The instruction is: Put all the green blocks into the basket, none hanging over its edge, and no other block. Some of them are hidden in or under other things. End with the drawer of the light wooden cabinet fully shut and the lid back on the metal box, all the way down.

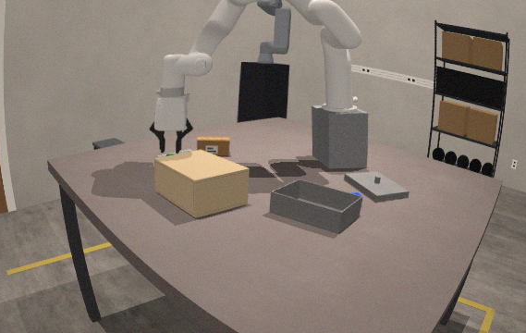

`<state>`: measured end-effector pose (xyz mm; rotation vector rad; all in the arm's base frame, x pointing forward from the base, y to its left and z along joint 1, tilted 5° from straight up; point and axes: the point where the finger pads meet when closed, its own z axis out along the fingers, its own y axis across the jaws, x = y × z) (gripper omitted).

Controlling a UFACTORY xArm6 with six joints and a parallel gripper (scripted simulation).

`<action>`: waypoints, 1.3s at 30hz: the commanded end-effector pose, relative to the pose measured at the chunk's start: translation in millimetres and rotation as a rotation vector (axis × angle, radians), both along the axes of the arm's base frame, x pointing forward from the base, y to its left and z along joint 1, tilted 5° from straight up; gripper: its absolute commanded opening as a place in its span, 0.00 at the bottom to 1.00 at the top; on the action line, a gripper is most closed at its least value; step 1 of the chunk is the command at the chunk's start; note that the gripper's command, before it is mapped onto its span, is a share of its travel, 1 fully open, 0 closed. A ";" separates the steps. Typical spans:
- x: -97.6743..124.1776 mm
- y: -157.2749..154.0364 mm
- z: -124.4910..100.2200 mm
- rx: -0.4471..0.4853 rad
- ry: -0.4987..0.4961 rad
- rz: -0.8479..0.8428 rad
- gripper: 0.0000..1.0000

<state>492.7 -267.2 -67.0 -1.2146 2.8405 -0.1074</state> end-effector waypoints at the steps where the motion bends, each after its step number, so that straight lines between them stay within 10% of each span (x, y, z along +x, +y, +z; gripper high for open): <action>1: 0.2 0.0 18.7 -0.002 -0.004 0.000 0.48; 39: -7.8 4.8 121.9 -0.002 -0.004 0.000 0.48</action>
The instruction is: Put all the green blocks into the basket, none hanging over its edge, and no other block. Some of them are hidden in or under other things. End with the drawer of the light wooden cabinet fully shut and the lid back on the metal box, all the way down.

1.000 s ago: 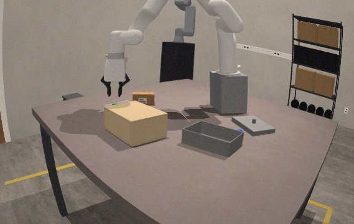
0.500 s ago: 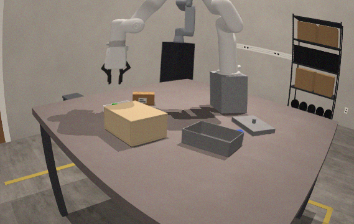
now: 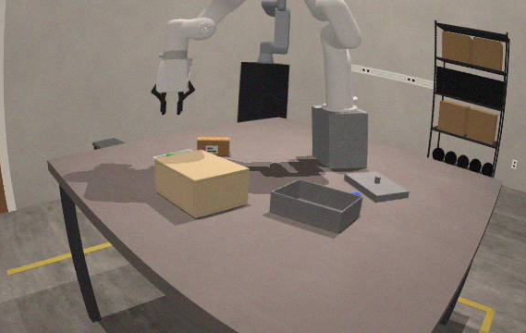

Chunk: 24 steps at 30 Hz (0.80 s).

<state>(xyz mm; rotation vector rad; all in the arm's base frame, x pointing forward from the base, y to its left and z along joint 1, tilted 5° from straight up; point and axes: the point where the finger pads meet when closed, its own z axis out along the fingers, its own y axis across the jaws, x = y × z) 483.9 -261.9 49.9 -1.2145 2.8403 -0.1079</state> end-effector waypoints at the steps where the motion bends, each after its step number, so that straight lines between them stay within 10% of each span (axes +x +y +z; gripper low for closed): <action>1: 1.0 -0.5 5.1 -0.002 -0.004 0.000 0.48; 9: 3.2 9.6 4.9 -0.002 -0.003 0.003 0.48; 24: -14.2 188.1 -5.8 -0.012 0.022 0.119 0.48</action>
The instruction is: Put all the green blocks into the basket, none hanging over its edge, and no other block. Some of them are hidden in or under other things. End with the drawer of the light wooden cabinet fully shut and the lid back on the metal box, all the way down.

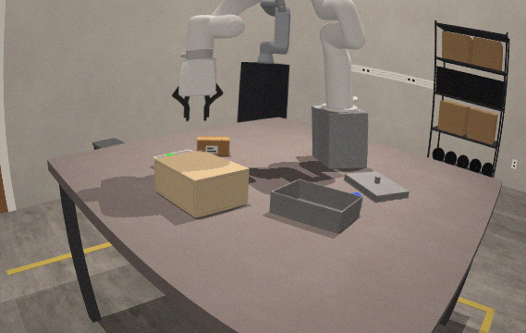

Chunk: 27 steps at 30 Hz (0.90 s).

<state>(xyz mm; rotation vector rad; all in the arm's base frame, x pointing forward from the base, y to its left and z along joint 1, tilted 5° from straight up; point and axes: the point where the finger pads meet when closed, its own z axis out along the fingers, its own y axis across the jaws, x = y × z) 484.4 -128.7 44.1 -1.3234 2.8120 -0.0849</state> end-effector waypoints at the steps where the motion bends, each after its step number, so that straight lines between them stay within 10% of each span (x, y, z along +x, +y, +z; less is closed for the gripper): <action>1: -20.6 65.4 -1.2 -0.018 -0.002 0.063 0.48; 27: -228.0 250.5 -38.2 -0.025 -0.016 0.217 0.48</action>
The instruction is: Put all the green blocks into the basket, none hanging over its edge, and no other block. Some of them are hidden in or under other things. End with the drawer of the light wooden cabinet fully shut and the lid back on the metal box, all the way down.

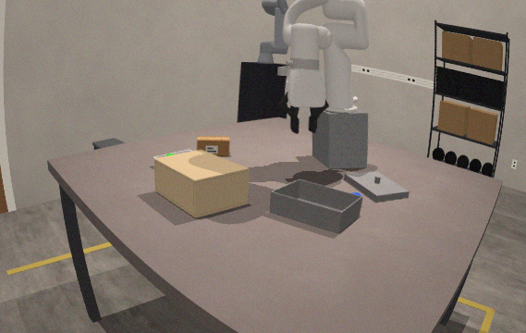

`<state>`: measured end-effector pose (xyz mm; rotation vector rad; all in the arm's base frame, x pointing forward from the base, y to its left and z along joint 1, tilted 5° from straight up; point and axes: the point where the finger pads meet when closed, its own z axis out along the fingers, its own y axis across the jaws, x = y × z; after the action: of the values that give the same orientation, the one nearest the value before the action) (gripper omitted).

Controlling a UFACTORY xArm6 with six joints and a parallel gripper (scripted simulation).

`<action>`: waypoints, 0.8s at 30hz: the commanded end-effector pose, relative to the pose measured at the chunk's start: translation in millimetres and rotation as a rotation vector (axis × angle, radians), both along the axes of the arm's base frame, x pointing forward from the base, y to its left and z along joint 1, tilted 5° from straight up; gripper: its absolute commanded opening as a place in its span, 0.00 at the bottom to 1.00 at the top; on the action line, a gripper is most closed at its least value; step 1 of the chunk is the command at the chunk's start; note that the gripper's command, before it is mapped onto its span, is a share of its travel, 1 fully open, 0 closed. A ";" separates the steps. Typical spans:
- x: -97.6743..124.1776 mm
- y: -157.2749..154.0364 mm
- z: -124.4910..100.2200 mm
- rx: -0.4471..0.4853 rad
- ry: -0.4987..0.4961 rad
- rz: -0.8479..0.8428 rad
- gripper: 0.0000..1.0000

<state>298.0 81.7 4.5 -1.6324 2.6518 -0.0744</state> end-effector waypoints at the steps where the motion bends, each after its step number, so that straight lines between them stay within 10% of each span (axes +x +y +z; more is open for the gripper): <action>1: -41.6 40.1 1.4 -0.019 -0.030 -0.007 0.48; 17: -159.8 144.1 -2.7 -0.019 -0.030 -0.007 0.48; 24: -174.6 160.0 -0.8 -0.019 -0.030 -0.007 0.48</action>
<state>137.7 221.6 0.1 -1.6423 2.6408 -0.0380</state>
